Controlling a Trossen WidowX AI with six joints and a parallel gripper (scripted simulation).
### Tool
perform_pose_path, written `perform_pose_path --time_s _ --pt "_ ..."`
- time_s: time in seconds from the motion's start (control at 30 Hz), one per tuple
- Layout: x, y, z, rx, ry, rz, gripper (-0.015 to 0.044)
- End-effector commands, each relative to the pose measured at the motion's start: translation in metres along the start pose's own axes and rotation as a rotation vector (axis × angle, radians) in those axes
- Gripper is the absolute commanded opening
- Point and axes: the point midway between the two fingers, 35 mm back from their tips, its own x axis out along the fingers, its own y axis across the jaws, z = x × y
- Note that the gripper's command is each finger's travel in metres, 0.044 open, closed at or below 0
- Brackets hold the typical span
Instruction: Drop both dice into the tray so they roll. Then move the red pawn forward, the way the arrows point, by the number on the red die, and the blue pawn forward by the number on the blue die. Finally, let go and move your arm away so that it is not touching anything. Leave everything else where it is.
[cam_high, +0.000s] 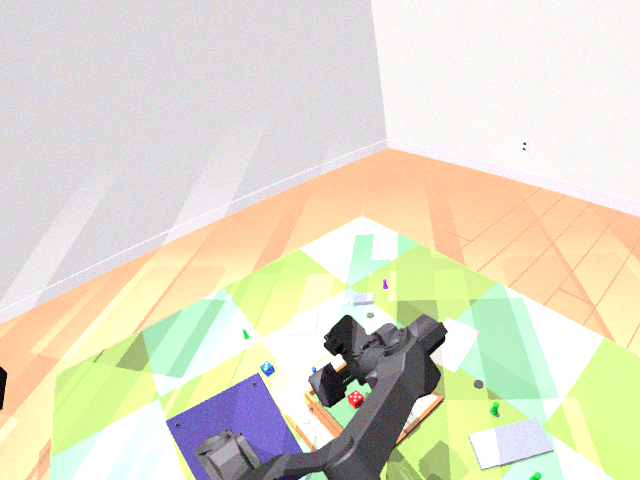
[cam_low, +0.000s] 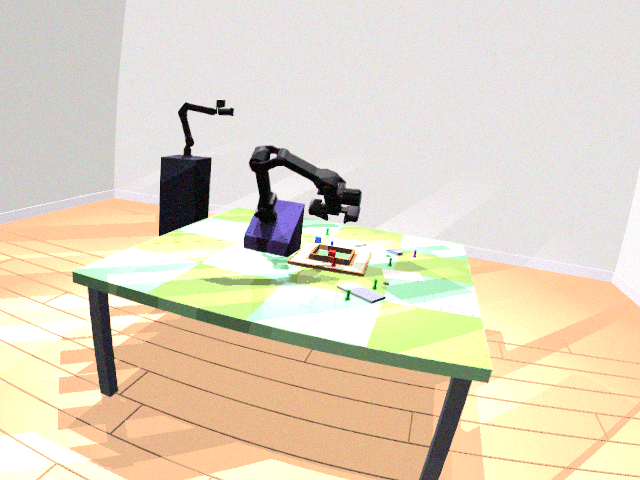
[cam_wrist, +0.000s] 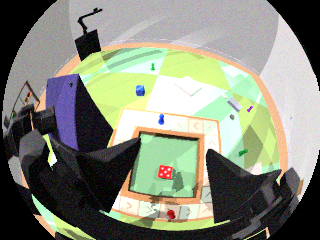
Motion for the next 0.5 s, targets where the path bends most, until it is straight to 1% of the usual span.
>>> perform_pose_path --time_s 0.0,0.03,0.1,0.2,0.3,0.33,0.43,0.47 --pt "-0.008 -0.002 0.007 0.001 -0.005 -0.009 0.042" --pt "-0.006 -0.002 0.006 0.004 0.012 -0.003 0.044" --pt "0.008 0.001 0.001 0.025 0.147 0.042 0.044" --pt "0.031 0.003 -0.009 0.042 0.472 0.076 0.044" --pt "0.041 -0.001 -0.013 0.017 0.776 0.018 0.044" --pt "0.042 -0.002 -0.013 0.008 0.827 -0.002 0.044" --pt "0.042 -0.003 -0.013 0.005 0.843 -0.009 0.044" --pt "0.045 0.003 -0.013 0.009 0.756 0.041 0.044"
